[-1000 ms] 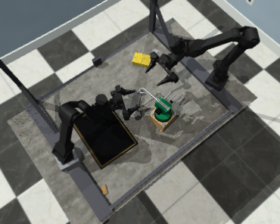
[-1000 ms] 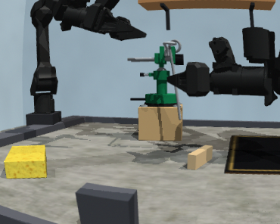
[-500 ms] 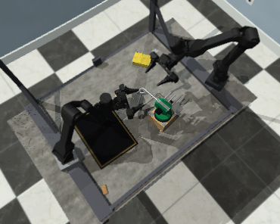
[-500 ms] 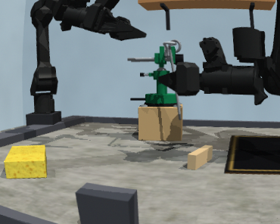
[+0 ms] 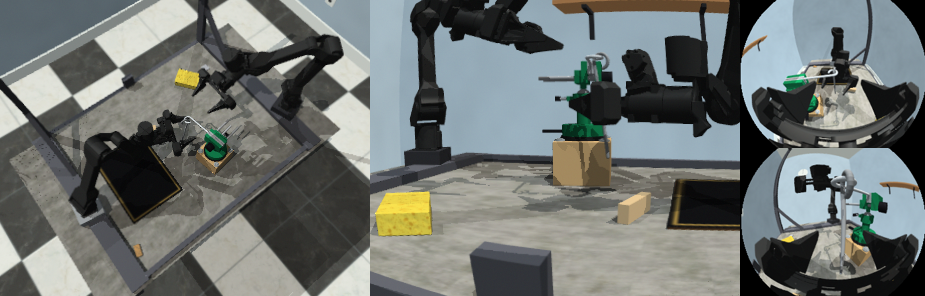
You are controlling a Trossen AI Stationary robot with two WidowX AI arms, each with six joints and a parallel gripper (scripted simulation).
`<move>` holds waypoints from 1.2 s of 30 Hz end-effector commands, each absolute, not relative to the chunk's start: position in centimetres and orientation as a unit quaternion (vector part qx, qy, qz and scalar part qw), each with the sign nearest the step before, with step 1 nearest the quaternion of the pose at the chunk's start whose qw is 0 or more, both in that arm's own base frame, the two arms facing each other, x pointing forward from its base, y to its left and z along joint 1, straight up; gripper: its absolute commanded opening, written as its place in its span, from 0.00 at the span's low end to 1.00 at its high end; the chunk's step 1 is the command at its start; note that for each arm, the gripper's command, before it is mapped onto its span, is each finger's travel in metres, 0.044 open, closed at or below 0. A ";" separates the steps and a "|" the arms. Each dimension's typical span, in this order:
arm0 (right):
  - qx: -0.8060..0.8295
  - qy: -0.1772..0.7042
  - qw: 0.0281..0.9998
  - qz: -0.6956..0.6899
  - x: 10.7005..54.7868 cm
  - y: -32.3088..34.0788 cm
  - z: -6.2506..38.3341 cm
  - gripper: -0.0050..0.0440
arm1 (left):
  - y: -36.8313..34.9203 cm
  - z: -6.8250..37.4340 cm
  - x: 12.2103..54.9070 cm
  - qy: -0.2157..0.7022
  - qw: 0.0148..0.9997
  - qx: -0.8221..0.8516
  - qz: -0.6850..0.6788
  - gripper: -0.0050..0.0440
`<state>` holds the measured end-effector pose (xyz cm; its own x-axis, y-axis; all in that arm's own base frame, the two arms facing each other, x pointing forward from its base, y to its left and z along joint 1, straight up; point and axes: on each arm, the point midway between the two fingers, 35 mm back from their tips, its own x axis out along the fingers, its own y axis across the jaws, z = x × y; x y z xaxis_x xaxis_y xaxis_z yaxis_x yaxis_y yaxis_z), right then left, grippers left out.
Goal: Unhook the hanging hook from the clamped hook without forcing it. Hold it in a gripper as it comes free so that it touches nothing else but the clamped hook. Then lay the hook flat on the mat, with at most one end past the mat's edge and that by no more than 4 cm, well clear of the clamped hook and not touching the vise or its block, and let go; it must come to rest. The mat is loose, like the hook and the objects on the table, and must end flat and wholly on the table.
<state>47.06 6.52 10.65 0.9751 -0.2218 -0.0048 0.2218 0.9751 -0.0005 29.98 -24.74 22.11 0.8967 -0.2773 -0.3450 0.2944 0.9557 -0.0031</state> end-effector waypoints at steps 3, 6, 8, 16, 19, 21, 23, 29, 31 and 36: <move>0.006 -0.014 0.994 -0.112 47.6 6.5 12.0 0.95 | -24.7 23.2 30.0 0.162 0.976 0.016 -0.147 1.00; 0.006 -0.014 0.994 -0.112 47.6 6.5 12.0 0.80 | -24.7 23.2 30.0 0.162 0.976 0.016 -0.147 1.00; 0.006 -0.014 0.994 -0.112 47.6 6.5 12.0 0.71 | -24.7 23.2 30.0 0.162 0.976 0.016 -0.147 1.00; 0.006 -0.014 0.994 -0.112 47.6 6.5 12.0 0.41 | -24.7 23.2 30.0 0.162 0.976 0.016 -0.147 1.00; 0.006 -0.014 0.994 -0.112 47.6 6.5 12.0 0.27 | -24.7 23.2 30.0 0.162 0.976 0.016 -0.147 1.00; 0.006 -0.014 0.994 -0.112 47.6 6.5 12.0 0.25 | -24.7 23.2 30.0 0.162 0.976 0.016 -0.147 1.00; 0.006 -0.014 0.994 -0.112 47.6 6.5 12.0 0.22 | -24.7 23.2 30.0 0.162 0.976 0.016 -0.147 1.00; 0.006 -0.014 0.994 -0.112 47.6 6.5 12.0 0.14 | -24.7 23.2 30.0 0.162 0.976 0.016 -0.147 1.00; 0.006 -0.014 0.994 -0.112 47.6 6.5 12.0 0.14 | -24.7 23.2 30.0 0.162 0.976 0.016 -0.147 1.00; 0.006 -0.014 0.994 -0.112 47.6 6.5 12.0 0.10 | -24.7 23.2 30.0 0.162 0.976 0.016 -0.147 1.00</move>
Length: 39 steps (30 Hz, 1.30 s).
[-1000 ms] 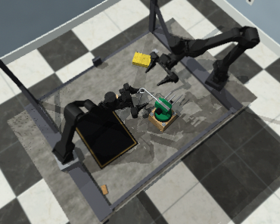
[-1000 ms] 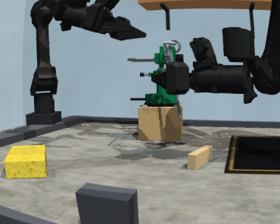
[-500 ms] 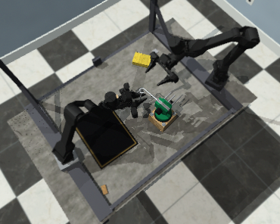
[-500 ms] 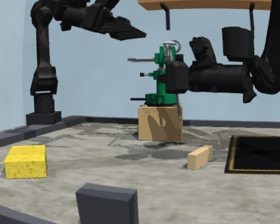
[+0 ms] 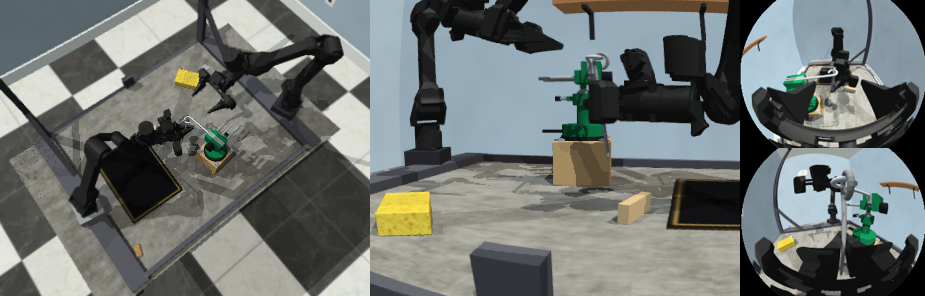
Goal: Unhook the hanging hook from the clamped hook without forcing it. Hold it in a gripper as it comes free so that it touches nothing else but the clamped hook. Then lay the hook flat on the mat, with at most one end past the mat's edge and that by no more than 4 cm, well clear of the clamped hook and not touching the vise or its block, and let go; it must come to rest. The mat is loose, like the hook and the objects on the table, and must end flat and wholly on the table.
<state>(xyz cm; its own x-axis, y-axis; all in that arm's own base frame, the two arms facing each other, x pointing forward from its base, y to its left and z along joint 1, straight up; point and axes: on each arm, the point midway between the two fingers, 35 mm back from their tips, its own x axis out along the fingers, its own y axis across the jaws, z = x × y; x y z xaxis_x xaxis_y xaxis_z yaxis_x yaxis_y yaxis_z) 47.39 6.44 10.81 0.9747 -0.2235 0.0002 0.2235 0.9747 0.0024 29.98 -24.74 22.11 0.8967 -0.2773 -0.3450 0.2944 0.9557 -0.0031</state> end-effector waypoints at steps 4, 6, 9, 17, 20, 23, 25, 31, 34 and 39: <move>0.006 -0.014 0.994 -0.112 47.6 6.5 12.0 0.10 | -24.7 23.2 30.0 0.162 0.976 0.016 -0.147 1.00; 0.006 -0.014 0.994 -0.112 47.6 6.5 12.0 0.10 | -24.7 23.2 30.0 0.162 0.976 0.016 -0.147 1.00; 0.006 -0.014 0.994 -0.112 47.6 6.5 12.0 0.10 | -24.7 23.2 30.0 0.162 0.976 0.016 -0.147 1.00; 0.006 -0.014 0.994 -0.112 47.6 6.5 12.3 0.10 | -24.7 23.2 30.0 0.162 0.976 0.016 -0.147 1.00; 0.006 -0.014 0.994 -0.112 47.6 6.5 12.5 0.10 | -24.7 23.2 30.0 0.162 0.976 0.016 -0.147 1.00; 0.006 -0.014 0.994 -0.112 47.6 6.5 12.7 0.10 | -24.7 23.2 30.0 0.162 0.976 0.016 -0.147 1.00; 0.006 -0.014 0.994 -0.112 47.6 6.5 12.7 0.10 | -24.7 23.2 30.0 0.162 0.976 0.016 -0.147 1.00; 0.006 -0.014 0.994 -0.112 47.5 6.5 12.7 0.10 | -24.7 23.2 30.0 0.162 0.976 0.016 -0.147 1.00; 0.006 -0.014 0.994 -0.112 47.4 6.5 12.7 0.10 | -24.7 23.2 30.0 0.162 0.976 0.016 -0.147 1.00; 0.006 -0.014 0.994 -0.112 47.1 6.5 12.7 0.10 | -24.7 23.2 30.0 0.162 0.976 0.016 -0.147 1.00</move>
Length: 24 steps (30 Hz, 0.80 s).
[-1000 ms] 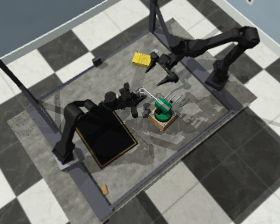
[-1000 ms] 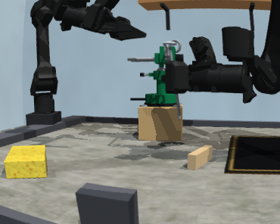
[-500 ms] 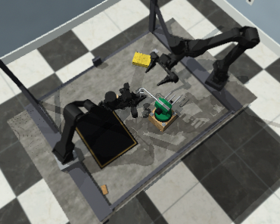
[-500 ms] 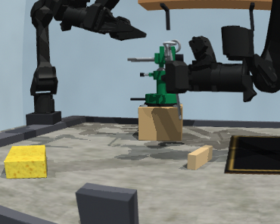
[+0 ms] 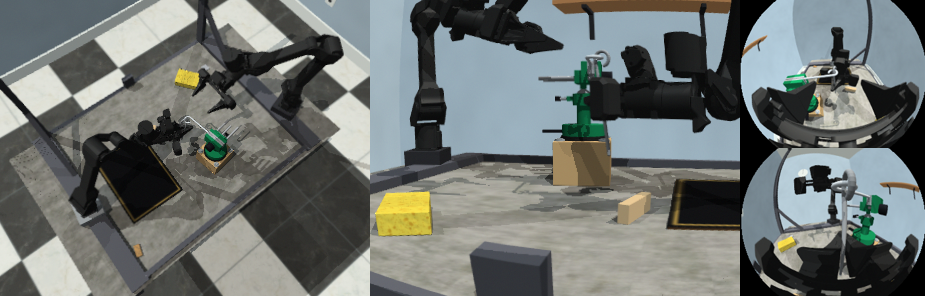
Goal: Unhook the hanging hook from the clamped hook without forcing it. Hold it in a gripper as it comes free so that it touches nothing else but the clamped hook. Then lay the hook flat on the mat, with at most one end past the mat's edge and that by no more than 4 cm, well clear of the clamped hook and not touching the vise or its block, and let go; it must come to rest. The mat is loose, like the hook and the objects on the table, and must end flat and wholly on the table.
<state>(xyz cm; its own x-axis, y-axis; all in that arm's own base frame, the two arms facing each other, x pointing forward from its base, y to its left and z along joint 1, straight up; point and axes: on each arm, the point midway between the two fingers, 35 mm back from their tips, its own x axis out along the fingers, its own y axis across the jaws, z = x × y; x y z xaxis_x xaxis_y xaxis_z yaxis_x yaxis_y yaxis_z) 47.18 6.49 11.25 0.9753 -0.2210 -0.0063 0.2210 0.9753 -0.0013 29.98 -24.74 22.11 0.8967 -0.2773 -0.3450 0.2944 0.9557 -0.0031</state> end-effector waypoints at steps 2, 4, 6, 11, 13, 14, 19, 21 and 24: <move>0.006 -0.014 0.994 -0.112 47.0 6.5 12.7 0.10 | -24.7 23.2 30.0 0.162 0.976 0.016 -0.147 1.00; 0.006 -0.014 0.994 -0.112 47.0 6.5 12.7 0.10 | -24.7 23.2 30.0 0.162 0.976 0.016 -0.147 1.00; 0.006 -0.014 0.994 -0.112 47.0 6.5 12.7 0.10 | -24.7 23.2 30.0 0.162 0.976 0.016 -0.147 1.00; 0.006 -0.014 0.994 -0.112 47.0 6.5 12.9 0.10 | -24.7 23.2 30.0 0.162 0.976 0.016 -0.147 1.00; 0.006 -0.014 0.994 -0.112 47.0 6.5 13.1 0.10 | -24.7 23.2 30.0 0.162 0.976 0.016 -0.147 1.00; 0.006 -0.014 0.994 -0.112 47.0 6.5 13.2 0.10 | -24.7 23.2 30.0 0.162 0.976 0.016 -0.147 1.00; 0.006 -0.014 0.994 -0.112 47.0 6.5 13.6 0.10 | -24.7 23.2 30.0 0.162 0.976 0.016 -0.147 1.00; 0.006 -0.014 0.994 -0.112 47.0 6.5 13.7 0.10 | -24.7 23.2 30.0 0.162 0.976 0.016 -0.147 1.00; 0.006 -0.014 0.994 -0.112 47.0 6.5 13.8 0.10 | -24.7 23.2 30.0 0.162 0.976 0.016 -0.147 1.00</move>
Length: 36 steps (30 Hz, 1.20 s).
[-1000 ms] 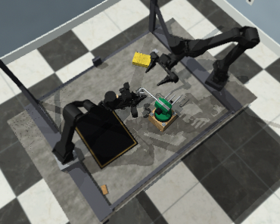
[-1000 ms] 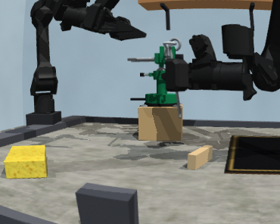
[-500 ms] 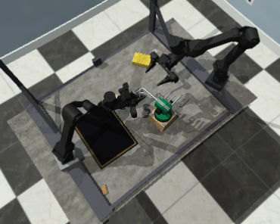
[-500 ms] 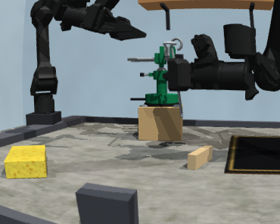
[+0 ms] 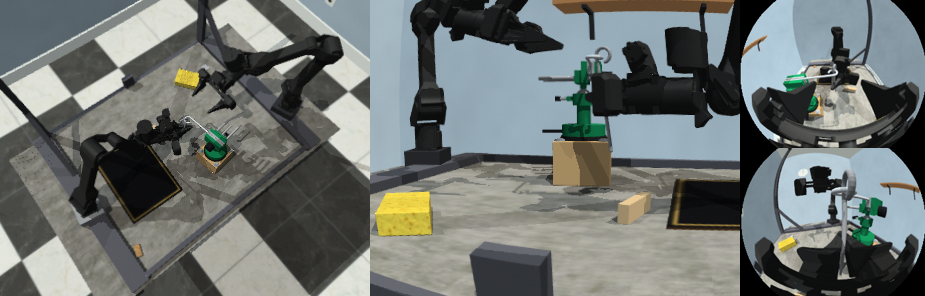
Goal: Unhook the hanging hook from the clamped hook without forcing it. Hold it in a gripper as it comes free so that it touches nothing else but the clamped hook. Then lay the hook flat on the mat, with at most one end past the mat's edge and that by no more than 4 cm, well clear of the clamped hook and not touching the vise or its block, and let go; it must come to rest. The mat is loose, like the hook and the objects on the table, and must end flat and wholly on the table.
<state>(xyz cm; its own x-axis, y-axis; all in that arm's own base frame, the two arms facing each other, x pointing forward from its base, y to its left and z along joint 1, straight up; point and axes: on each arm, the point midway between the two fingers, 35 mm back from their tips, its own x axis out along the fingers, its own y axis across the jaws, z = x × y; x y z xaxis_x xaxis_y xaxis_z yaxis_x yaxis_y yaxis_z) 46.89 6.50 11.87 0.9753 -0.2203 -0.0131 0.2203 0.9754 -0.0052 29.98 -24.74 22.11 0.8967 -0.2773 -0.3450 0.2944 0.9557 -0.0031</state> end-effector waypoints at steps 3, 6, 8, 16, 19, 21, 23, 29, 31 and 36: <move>0.006 -0.014 0.994 -0.112 47.0 6.5 14.0 0.10 | -24.7 23.2 30.0 0.162 0.976 0.016 -0.147 1.00; 0.006 -0.014 0.994 -0.112 47.0 6.5 14.3 0.10 | -24.7 23.2 30.0 0.162 0.976 0.016 -0.147 1.00; 0.006 -0.014 0.994 -0.112 47.0 6.5 14.4 0.10 | -24.7 23.2 30.0 0.162 0.976 0.016 -0.147 1.00; 0.006 -0.014 0.994 -0.112 47.0 6.5 15.0 0.10 | -24.7 23.2 30.0 0.162 0.976 0.016 -0.147 1.00; 0.006 -0.014 0.994 -0.112 47.0 6.5 15.2 0.10 | -24.7 23.2 30.0 0.162 0.976 0.016 -0.147 1.00; 0.006 -0.014 0.994 -0.112 47.0 6.5 15.3 0.10 | -24.7 23.2 30.0 0.162 0.976 0.016 -0.147 1.00; 0.006 -0.014 0.994 -0.112 47.0 6.5 15.4 0.10 | -24.7 23.2 30.0 0.162 0.976 0.016 -0.147 1.00; 0.006 -0.014 0.994 -0.112 47.0 6.5 15.5 0.10 | -24.7 23.2 30.0 0.162 0.976 0.016 -0.147 1.00; 0.006 -0.014 0.994 -0.112 47.0 6.5 15.5 0.10 | -24.7 23.2 30.0 0.162 0.976 0.016 -0.147 1.00; 0.006 -0.014 0.994 -0.112 47.2 6.5 15.6 0.10 | -24.7 23.2 30.0 0.162 0.976 0.016 -0.147 1.00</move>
<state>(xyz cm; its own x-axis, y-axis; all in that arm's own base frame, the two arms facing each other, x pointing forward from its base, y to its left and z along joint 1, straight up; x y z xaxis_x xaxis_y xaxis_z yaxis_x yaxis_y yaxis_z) 46.89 6.45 13.67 0.9751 -0.2213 -0.0152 0.2213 0.9752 -0.0064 29.98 -24.74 22.11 0.8967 -0.2773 -0.3450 0.2944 0.9557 -0.0031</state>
